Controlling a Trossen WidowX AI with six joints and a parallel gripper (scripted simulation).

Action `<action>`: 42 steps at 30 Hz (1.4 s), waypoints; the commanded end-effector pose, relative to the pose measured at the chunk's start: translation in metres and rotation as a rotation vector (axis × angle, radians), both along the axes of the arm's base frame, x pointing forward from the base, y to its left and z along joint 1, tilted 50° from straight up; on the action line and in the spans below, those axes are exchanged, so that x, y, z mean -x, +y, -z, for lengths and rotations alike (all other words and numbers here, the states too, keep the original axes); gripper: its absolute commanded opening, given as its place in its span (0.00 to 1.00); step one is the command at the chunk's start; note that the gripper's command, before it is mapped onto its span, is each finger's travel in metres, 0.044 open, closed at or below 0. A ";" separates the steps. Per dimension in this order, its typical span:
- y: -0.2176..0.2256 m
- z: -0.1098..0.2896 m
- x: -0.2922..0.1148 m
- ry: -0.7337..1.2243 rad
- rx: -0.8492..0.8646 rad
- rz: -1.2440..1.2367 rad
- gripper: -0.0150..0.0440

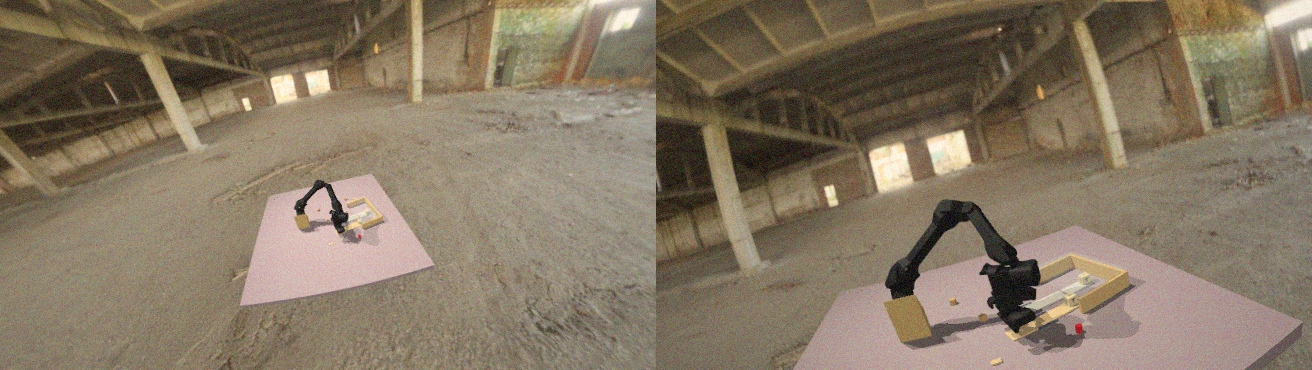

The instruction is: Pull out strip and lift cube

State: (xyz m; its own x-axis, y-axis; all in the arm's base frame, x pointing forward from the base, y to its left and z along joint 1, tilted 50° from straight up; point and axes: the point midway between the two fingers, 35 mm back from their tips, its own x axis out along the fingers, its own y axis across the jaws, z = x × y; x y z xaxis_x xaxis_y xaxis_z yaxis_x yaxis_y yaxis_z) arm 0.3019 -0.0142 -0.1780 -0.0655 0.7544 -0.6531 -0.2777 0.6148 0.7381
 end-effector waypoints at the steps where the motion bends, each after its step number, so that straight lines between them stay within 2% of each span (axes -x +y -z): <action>1: 0.001 0.004 0.013 0.019 0.005 -0.014 0.25; 36: -0.011 0.011 0.060 0.021 0.006 -0.014 0.25; 42: -0.047 -0.018 0.048 0.021 0.009 -0.014 0.25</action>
